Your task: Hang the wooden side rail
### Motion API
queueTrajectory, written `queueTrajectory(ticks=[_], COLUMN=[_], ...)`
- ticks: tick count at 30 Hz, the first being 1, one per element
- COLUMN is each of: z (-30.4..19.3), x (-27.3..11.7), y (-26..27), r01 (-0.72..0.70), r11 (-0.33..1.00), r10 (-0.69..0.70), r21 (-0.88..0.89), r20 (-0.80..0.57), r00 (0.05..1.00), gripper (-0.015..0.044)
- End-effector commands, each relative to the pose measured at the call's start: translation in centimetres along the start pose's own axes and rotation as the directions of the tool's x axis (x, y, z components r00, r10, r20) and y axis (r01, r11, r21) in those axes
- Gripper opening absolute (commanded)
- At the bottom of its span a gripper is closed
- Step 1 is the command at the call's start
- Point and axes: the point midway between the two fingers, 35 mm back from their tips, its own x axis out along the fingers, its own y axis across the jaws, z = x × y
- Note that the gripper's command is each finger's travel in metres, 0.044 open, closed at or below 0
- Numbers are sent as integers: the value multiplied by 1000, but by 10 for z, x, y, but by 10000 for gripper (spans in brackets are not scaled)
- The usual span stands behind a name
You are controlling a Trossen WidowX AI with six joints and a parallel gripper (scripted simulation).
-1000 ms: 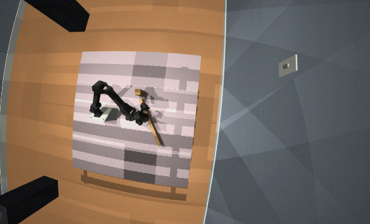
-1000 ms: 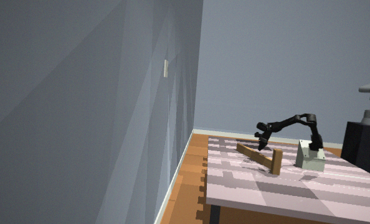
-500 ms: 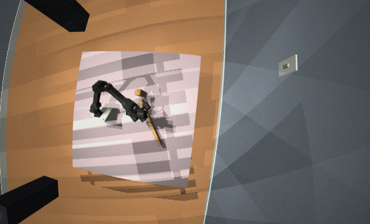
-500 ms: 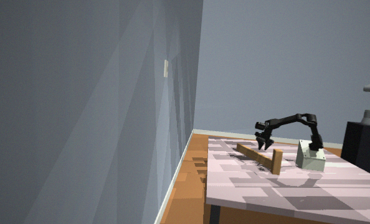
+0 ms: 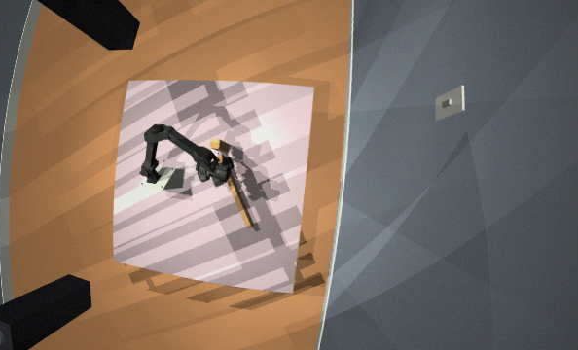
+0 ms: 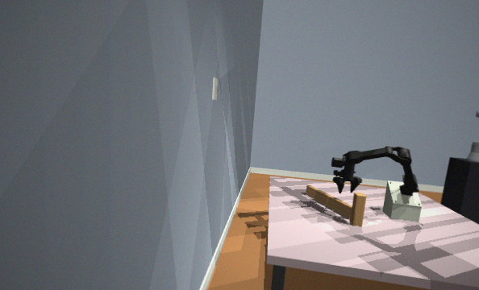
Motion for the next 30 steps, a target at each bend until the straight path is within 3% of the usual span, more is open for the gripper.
queueTrajectory(ticks=[1, 4, 30], z=[-3, -3, -2], x=[6, 31, 62], y=[0, 0, 0], r01=[13, 12, 12], r11=[1000, 1000, 1000], r10=[-13, -12, -12], r21=[12, 12, 12], r20=[2, 1, 1], r00=[1000, 1000, 1000], gripper=[440, 440, 440])
